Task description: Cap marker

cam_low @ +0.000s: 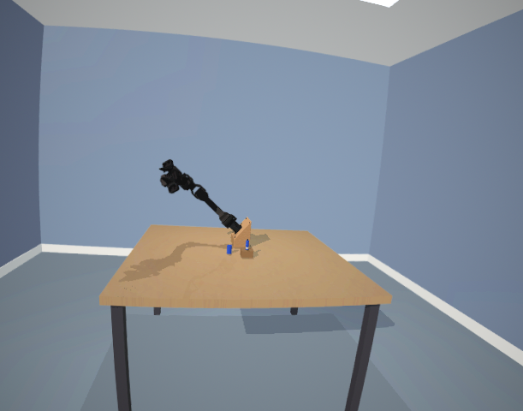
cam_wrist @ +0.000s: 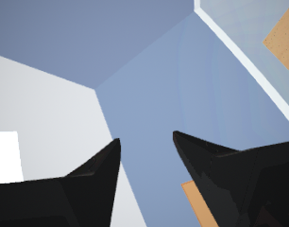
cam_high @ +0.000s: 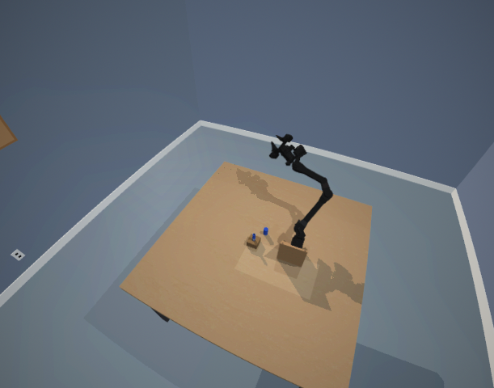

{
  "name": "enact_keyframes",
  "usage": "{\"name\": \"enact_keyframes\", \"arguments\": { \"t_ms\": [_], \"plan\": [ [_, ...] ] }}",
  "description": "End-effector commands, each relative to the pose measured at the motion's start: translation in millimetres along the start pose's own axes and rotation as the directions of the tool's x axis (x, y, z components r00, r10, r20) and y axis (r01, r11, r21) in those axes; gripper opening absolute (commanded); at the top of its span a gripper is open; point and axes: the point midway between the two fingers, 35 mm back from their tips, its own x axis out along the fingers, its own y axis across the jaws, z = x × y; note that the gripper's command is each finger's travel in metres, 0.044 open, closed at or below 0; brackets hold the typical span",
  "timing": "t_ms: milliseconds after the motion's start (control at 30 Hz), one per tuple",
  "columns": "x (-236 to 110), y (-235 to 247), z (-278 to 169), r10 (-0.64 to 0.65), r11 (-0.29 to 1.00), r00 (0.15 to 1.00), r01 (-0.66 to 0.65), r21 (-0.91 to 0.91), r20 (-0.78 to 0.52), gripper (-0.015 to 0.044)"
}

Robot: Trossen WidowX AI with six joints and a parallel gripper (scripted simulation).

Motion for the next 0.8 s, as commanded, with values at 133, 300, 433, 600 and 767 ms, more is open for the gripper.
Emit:
{"name": "enact_keyframes", "arguments": {
  "t_ms": [133, 300, 433, 600, 767],
  "plan": [
    [-17.3, -120.9, -78.6, -0.408, 0.905, 0.897, 0.371, -0.209, -0.171, 0.025],
    [-53.4, -185.9, -118.6, -0.625, 0.761, 0.743, 0.514, -0.395, -0.237, 0.025],
    [-94.6, -233.4, -144.6, -0.775, 0.605, 0.578, 0.564, -0.561, -0.255, 0.025],
    [-156.2, -281.7, -164.4, -0.913, 0.381, 0.345, 0.524, -0.762, -0.22, 0.025],
    [-228.6, -318.2, -166.6, -0.991, 0.124, 0.092, 0.34, -0.932, -0.098, 0.025]
  ]
}}
